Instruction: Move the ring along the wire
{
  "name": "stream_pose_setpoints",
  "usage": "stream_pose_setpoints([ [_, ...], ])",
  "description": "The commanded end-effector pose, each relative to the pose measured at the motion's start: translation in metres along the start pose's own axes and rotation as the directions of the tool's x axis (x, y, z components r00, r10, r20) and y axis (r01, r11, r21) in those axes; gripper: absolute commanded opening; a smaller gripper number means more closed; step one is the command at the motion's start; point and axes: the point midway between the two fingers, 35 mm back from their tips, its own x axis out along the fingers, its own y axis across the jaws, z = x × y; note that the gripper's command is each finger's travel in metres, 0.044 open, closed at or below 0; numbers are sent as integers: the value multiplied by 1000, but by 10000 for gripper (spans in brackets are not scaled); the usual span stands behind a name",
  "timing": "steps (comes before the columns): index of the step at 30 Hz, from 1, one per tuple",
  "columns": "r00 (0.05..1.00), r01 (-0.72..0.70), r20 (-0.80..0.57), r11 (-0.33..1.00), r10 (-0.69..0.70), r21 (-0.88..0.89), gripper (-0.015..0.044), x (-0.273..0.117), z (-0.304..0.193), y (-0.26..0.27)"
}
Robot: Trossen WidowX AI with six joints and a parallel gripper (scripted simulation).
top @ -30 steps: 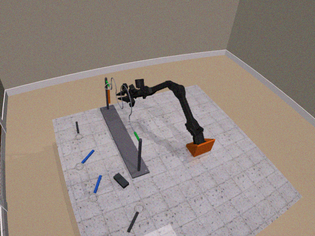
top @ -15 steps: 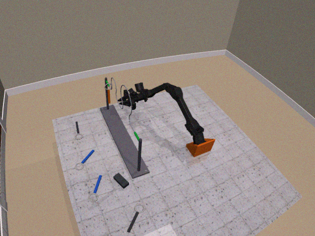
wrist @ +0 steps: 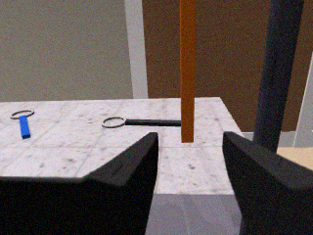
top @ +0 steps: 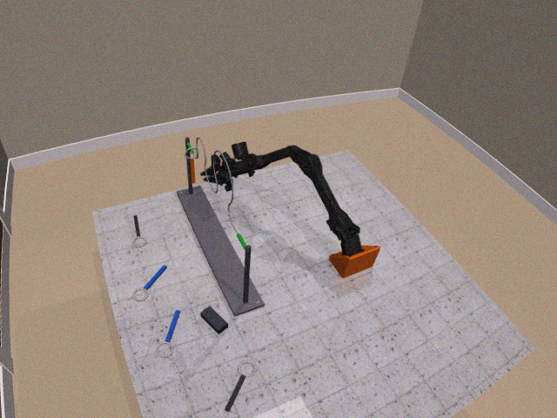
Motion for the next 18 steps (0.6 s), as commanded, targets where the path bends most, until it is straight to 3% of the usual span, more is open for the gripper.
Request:
stream_pose_setpoints([
  [1,1000,4,1,1000,-4,-2,160,8,3,-2],
  [18,1000,5,3,1000,-5,-1,160,35,3,-4],
])
